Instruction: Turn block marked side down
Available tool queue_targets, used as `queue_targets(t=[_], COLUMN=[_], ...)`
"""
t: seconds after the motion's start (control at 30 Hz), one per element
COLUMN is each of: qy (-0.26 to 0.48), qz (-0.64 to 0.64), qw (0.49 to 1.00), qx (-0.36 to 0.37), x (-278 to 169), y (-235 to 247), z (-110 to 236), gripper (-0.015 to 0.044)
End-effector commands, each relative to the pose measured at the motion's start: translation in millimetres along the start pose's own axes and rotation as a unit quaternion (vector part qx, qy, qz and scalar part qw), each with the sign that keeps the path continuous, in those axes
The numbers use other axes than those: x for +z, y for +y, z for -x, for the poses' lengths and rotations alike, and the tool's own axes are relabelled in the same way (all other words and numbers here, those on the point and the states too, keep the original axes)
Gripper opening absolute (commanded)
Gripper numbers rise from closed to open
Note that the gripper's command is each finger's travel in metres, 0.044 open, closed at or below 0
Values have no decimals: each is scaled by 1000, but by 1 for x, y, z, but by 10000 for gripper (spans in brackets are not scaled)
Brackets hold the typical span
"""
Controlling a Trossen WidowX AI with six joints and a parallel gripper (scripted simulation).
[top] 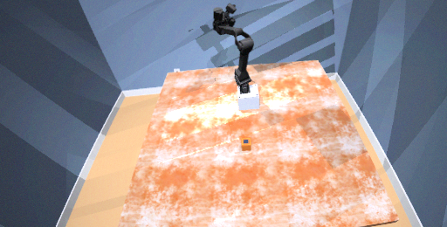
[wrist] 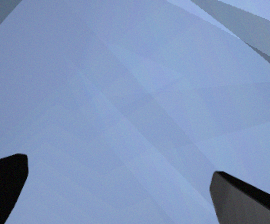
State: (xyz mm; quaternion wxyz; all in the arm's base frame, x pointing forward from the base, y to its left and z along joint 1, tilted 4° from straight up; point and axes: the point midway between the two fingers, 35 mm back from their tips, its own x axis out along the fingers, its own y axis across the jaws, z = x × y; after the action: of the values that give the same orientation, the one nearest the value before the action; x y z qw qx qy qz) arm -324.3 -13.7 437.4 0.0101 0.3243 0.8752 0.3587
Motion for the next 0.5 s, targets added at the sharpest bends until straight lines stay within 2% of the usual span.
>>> queue_targets(t=[0.0,0.2,0.47], qy=[2,86,248], qz=[3,115,268], qw=[1000,984,904], qx=[-4,-109,-221], x=[-1,-42,-87], y=[-2,-64,-136], z=[1,42,137], gripper=[426,440,440])
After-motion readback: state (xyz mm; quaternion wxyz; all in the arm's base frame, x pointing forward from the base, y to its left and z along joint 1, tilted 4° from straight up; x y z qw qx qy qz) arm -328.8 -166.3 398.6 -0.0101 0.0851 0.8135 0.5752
